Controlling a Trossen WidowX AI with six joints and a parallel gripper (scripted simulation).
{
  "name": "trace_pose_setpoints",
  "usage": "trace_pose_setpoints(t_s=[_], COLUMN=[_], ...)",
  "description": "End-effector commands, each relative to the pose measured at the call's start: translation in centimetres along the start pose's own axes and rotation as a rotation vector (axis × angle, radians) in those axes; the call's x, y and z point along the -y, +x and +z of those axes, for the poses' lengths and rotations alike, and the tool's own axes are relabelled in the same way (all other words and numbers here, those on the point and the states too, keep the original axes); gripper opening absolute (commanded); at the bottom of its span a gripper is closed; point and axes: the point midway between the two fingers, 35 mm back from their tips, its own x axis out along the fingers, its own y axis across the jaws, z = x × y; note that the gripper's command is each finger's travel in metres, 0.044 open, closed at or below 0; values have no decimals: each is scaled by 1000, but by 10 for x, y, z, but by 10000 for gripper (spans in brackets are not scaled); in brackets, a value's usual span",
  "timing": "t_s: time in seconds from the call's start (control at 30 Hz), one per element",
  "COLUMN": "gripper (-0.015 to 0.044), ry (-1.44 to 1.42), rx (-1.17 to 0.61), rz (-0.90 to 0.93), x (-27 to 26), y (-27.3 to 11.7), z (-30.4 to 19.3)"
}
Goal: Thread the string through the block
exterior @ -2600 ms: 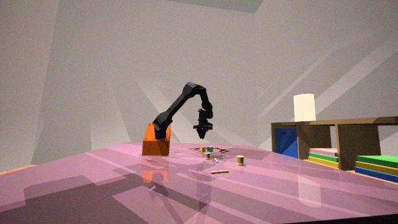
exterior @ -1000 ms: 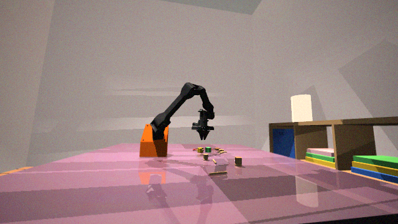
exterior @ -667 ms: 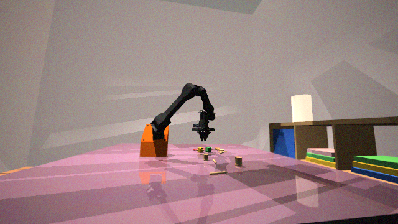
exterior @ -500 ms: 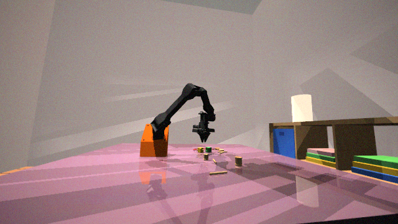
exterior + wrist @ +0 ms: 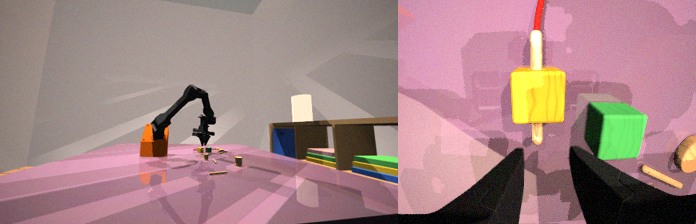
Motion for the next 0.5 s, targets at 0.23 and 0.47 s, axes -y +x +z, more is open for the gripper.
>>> trace_pose_setpoints(t_s=[0.23, 0.47], gripper=[123, 123], ry=[-7, -6], rx=[-5, -6], rz=[6, 8], x=[-2, -4], y=[21, 32], z=[1, 1])
